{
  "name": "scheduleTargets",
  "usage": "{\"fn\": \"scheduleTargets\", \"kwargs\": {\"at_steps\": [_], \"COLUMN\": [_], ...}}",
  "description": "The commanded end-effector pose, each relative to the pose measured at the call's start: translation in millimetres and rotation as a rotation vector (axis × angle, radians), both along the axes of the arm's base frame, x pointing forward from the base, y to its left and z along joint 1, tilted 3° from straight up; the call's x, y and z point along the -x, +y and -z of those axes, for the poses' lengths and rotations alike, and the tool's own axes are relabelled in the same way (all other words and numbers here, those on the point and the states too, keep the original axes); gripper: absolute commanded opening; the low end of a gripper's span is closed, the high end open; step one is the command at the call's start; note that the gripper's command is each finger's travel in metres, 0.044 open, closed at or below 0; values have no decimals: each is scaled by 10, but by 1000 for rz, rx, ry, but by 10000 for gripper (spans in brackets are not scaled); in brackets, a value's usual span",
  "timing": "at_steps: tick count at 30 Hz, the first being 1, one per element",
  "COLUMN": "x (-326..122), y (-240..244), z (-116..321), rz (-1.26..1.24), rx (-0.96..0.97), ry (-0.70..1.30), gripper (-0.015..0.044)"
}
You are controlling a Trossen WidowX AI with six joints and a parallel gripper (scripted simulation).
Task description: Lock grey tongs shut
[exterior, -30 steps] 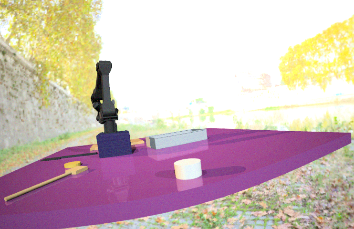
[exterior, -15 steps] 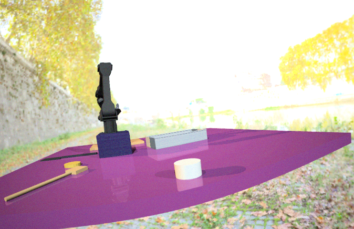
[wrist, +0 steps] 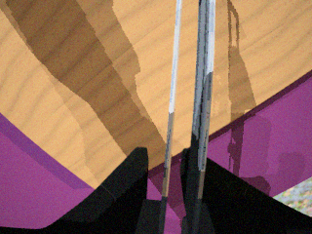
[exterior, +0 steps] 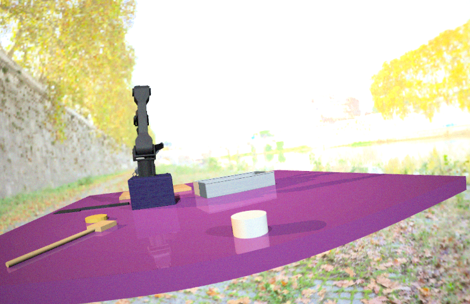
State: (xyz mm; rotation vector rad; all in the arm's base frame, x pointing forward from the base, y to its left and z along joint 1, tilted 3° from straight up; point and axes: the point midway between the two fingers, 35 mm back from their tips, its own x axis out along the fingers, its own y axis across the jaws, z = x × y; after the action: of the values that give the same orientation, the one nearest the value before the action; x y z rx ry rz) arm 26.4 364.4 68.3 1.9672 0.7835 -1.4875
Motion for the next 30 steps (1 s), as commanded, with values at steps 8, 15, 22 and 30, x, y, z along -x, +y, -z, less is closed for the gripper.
{"fn": "scheduleTargets", "kwargs": {"at_steps": [8,15,22,30], "x": [0,0,-4,-11], "y": [-93,-95,-84,-67], "z": [-133,-135,-64,69], "rz": [65,66,66,66], "rx": [124,126,126,126], "ry": [177,180,180,180], "gripper": [-150,-150,-150,-150]}}
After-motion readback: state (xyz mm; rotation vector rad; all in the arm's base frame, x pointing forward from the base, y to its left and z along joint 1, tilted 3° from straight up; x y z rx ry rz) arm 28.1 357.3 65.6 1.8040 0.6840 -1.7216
